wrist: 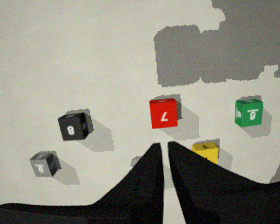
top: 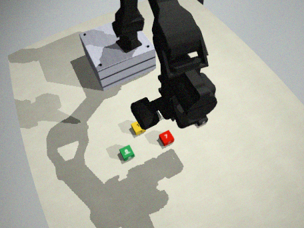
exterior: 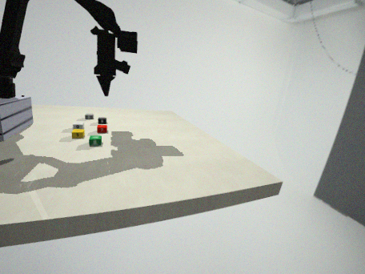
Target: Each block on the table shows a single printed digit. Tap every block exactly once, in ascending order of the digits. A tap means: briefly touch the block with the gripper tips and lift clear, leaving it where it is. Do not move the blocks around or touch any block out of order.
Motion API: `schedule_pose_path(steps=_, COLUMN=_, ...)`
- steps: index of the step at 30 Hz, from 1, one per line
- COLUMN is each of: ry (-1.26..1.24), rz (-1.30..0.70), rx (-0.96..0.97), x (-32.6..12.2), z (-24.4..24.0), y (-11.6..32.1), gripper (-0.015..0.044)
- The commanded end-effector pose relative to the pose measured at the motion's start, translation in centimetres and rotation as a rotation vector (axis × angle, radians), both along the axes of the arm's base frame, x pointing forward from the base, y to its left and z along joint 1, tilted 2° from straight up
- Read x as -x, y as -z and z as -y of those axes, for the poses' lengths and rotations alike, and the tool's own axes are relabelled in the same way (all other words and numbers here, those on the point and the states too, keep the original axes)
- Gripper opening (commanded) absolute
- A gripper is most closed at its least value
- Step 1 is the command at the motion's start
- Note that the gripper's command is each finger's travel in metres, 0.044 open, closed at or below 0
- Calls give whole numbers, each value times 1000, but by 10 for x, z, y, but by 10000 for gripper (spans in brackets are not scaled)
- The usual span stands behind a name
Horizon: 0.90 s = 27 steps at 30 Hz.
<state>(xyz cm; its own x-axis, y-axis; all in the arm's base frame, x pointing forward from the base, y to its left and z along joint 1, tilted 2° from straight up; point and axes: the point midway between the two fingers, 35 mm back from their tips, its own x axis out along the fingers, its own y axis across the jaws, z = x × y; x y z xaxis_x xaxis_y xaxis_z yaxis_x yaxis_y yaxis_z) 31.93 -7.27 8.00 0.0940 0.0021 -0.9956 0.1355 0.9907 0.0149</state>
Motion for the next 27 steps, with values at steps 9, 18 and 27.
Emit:
schedule_pose_path(steps=9, ry=-1, rz=-21, rx=-14, x=3, z=-110, y=0, gripper=20)
schedule_pose_path(steps=18, ry=-1, rz=-21, rx=-14, x=-3, z=-111, y=68, gripper=20)
schedule_pose_path(steps=27, ry=-1, rz=-21, rx=-14, x=-2, z=-111, y=83, gripper=20)
